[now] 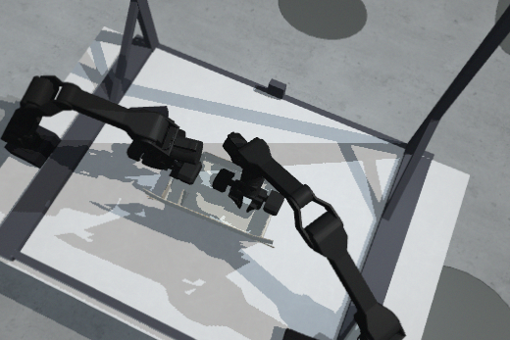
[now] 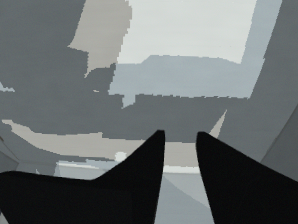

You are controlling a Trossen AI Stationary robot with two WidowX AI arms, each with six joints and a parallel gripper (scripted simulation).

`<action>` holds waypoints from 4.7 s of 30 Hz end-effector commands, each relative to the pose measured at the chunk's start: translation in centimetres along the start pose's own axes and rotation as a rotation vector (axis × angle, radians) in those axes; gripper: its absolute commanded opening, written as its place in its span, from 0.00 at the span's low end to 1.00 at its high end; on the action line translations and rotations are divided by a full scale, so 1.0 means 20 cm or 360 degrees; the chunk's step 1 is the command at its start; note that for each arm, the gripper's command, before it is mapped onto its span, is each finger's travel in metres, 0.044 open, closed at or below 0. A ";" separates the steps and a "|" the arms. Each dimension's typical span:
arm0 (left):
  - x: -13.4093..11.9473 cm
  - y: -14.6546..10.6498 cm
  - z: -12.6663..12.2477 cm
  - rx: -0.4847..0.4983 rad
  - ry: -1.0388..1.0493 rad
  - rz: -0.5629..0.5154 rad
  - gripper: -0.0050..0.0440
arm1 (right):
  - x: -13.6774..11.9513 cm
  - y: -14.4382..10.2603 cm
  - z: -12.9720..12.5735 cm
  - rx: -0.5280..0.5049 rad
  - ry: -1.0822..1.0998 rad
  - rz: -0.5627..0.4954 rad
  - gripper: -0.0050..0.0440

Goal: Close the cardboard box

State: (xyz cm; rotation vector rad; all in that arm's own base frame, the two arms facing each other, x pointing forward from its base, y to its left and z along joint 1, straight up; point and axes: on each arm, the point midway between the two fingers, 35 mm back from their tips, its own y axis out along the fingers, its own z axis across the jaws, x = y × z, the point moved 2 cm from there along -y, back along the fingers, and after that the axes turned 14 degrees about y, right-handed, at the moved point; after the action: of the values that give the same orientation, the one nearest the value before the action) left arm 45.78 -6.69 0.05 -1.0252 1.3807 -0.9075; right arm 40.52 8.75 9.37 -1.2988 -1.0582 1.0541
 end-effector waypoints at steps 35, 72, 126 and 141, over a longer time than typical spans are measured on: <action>0.09 0.33 -0.13 0.0007 -0.0005 0.0002 0.30 | 0.01 -0.04 -0.01 -0.0030 -0.0006 -0.0023 0.48; 0.05 0.13 0.00 0.0094 -0.0030 -0.0011 0.30 | 0.01 -0.01 0.01 -0.0030 -0.0006 -0.0023 0.48; 0.05 0.13 0.00 0.0094 -0.0030 -0.0011 0.30 | 0.01 0.38 0.00 -0.0035 -0.0008 -0.0024 0.11; 0.05 0.13 0.00 0.0094 -0.0030 -0.0011 0.30 | 0.00 0.34 0.01 -0.0037 -0.0012 -0.0024 0.11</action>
State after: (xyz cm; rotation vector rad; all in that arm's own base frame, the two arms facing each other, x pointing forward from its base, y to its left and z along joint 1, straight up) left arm 45.69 -6.75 -1.09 -0.9771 1.3150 -0.9458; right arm 39.96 8.80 1.58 -1.2915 -1.0655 1.0638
